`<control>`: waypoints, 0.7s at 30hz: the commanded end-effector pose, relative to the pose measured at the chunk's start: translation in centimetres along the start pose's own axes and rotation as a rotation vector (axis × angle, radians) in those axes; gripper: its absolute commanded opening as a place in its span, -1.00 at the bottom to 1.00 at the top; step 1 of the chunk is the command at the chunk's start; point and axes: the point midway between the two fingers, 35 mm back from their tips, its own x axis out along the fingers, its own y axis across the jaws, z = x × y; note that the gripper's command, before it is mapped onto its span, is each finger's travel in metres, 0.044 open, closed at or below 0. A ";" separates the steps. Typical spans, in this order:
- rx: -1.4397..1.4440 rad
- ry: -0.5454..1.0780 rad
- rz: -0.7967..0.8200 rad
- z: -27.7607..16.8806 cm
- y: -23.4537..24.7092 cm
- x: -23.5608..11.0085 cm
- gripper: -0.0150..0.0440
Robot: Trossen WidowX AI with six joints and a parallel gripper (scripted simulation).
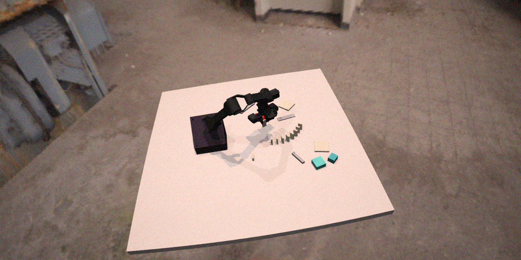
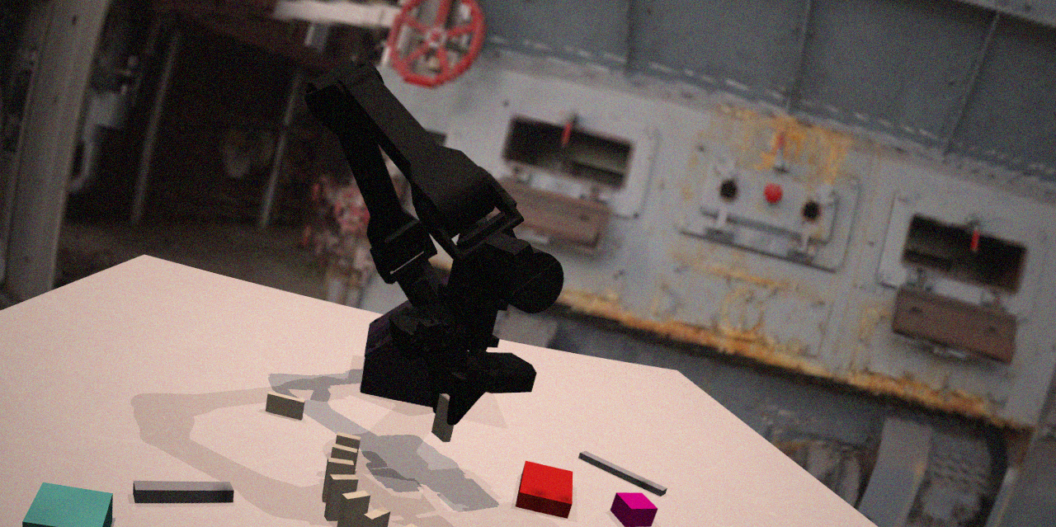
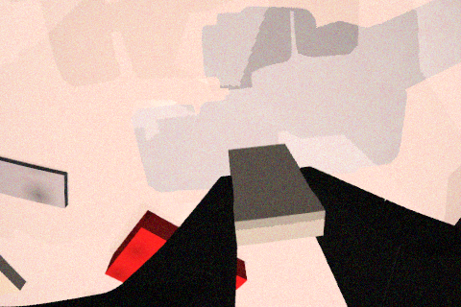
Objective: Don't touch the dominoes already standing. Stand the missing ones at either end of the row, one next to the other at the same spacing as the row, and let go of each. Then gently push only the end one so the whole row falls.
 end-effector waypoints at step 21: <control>-0.809 -0.014 0.014 6.8 -4.3 -8.0 -0.13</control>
